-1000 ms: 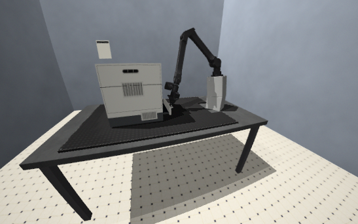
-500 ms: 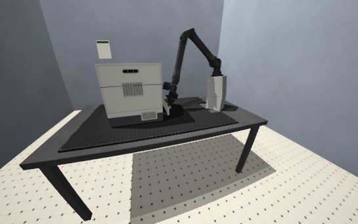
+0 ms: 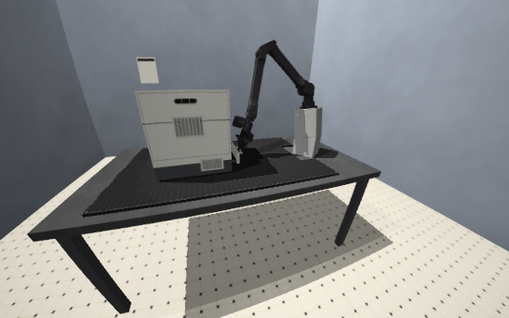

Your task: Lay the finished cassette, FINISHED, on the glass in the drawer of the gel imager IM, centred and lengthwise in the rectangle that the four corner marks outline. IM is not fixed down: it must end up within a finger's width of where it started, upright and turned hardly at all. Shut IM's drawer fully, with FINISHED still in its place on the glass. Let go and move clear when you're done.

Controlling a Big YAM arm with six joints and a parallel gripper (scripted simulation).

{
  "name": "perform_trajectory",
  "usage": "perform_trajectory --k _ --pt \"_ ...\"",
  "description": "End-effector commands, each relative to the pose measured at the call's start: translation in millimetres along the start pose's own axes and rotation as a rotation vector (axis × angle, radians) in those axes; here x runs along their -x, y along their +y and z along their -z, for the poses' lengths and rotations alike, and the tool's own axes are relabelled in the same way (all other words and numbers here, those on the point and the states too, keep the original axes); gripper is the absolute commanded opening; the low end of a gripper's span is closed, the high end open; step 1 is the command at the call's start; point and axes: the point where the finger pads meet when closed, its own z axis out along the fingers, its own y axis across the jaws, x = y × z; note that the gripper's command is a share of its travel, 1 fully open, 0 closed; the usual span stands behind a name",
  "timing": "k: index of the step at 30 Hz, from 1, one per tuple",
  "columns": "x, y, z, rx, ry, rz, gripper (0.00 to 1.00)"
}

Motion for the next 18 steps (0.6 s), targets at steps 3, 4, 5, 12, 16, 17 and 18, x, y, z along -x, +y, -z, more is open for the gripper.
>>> perform_trajectory --k 3,4,5,12,16,17,18 --pt "1 -19 -11 -0.022 -0.002 0.002 0.07" --pt "1 -20 -12 -0.024 -0.002 0.002 0.07" --pt "1 -19 -12 -0.015 -0.003 0.003 0.07" --pt "2 -30 -14 -0.030 0.000 0.001 0.07" --pt "2 -33 -16 -0.021 -0.001 0.001 0.07" --pt "2 -34 -16 -0.022 -0.001 0.001 0.07" --pt "2 -34 -17 -0.015 -0.002 0.001 0.07"
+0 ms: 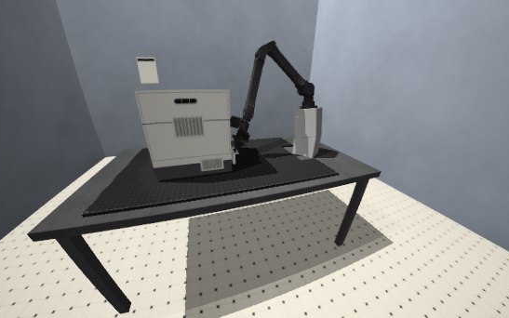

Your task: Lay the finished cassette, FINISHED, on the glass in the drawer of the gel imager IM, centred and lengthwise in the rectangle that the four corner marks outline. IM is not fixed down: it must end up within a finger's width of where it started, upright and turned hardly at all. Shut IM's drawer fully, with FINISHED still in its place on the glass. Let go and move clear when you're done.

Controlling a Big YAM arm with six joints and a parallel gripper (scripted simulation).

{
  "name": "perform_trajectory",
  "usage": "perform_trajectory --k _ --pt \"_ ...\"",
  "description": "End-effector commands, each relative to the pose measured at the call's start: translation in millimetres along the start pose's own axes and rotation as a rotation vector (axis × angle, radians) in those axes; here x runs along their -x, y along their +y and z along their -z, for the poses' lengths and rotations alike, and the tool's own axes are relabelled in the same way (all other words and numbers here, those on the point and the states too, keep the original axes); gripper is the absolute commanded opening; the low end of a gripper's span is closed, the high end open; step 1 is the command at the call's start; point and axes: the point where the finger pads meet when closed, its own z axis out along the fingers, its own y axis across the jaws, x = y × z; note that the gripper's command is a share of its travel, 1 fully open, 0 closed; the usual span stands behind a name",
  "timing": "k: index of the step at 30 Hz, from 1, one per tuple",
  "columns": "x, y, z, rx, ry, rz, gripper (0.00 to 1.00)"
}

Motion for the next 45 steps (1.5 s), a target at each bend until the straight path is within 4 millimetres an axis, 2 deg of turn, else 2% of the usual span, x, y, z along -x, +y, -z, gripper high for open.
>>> perform_trajectory --k 1,11,15,16,33,34,45 --pt "2 -11 -9 -0.009 0.001 0.001 0.07" --pt "2 -27 -13 -0.029 0.003 -0.004 0.07" --pt "2 -28 -13 -0.028 0.003 -0.005 0.07" --pt "-1 -30 -5 -0.029 0.003 -0.002 0.07" --pt "-1 -30 -5 -0.029 0.003 -0.002 0.07" --pt "-1 -30 -5 -0.029 0.003 -0.002 0.31" --pt "-1 -30 -5 -0.029 0.003 -0.002 0.31"
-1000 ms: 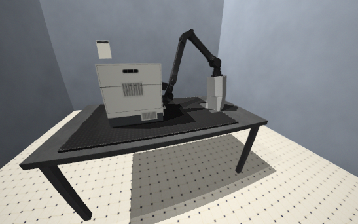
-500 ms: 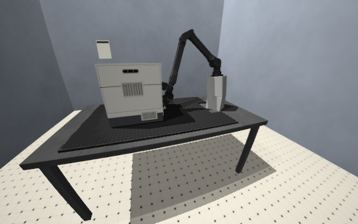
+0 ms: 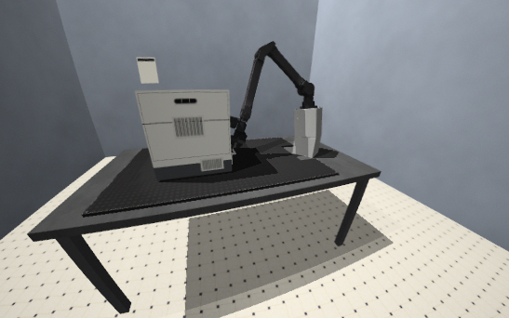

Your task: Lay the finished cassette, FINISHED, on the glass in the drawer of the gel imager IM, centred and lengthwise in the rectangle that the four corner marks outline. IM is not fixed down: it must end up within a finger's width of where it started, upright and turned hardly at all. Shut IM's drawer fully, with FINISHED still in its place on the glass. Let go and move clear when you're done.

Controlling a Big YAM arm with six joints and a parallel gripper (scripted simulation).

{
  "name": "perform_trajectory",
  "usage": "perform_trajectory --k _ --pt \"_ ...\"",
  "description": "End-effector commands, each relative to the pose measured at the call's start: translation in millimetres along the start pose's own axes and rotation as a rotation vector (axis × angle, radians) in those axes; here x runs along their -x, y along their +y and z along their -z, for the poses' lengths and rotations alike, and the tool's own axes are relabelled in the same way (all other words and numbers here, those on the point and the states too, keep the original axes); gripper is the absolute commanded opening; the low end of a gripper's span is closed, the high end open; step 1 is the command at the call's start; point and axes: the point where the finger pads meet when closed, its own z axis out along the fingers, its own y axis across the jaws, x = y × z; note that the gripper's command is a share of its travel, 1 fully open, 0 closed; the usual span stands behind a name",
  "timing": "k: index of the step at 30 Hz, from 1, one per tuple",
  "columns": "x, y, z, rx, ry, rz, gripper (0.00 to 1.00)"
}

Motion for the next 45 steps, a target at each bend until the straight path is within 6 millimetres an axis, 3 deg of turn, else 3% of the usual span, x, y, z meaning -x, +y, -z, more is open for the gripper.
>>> perform_trajectory --k 1,6,8,16,17,19,21,30,33,34,36,45 --pt "0 -11 1 -0.023 0.003 -0.002 0.31" --pt "0 -11 1 -0.023 0.003 -0.002 0.31" --pt "1 -16 13 -0.035 0.003 -0.006 0.31" --pt "5 -13 21 -0.023 0.000 -0.001 0.31" --pt "7 12 7 0.022 -0.003 0.004 0.31" --pt "5 -8 23 -0.012 -0.001 0.000 0.31" --pt "5 -13 27 -0.024 0.000 -0.001 0.31" --pt "5 -11 39 -0.021 -0.001 0.000 0.31" --pt "6 -6 37 -0.009 -0.002 0.001 0.31" --pt "6 11 26 0.019 -0.002 0.002 0.31" --pt "3 -10 44 -0.016 0.000 -0.003 0.31" --pt "3 -10 56 -0.017 0.000 -0.003 0.31"
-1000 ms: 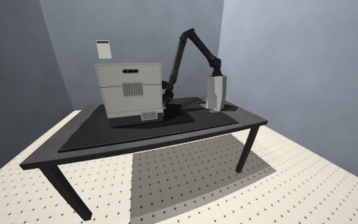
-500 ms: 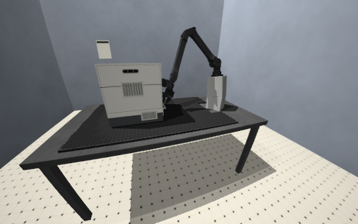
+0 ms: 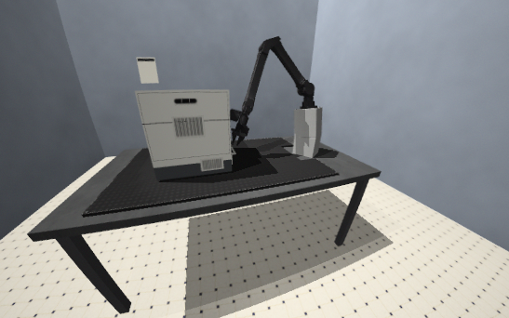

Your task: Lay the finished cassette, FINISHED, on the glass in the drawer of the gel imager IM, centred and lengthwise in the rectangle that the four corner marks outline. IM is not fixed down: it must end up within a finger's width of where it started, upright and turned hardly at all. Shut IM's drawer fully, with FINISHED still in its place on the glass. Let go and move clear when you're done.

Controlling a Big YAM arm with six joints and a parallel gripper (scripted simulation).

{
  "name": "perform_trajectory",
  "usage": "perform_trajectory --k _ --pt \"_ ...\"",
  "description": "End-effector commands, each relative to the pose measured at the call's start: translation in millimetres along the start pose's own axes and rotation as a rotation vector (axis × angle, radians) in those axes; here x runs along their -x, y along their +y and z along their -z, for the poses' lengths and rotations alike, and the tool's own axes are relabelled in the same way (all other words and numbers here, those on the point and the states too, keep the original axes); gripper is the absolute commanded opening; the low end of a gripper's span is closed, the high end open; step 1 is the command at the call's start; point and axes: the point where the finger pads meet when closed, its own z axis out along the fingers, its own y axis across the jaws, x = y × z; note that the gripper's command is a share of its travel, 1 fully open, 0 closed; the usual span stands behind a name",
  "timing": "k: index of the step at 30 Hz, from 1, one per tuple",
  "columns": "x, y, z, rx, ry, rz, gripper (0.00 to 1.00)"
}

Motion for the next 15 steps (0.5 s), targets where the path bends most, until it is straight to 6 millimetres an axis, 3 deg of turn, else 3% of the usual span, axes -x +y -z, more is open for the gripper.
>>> perform_trajectory --k 1,5,6,8,15 --pt "5 -8 12 -0.013 -0.001 -0.001 0.31" --pt "6 -3 12 -0.002 -0.003 0.002 0.31" --pt "8 12 1 0.022 -0.003 0.004 0.31" --pt "5 -7 19 -0.012 -0.001 -0.001 0.31" --pt "5 -8 28 -0.014 -0.001 -0.001 0.31"
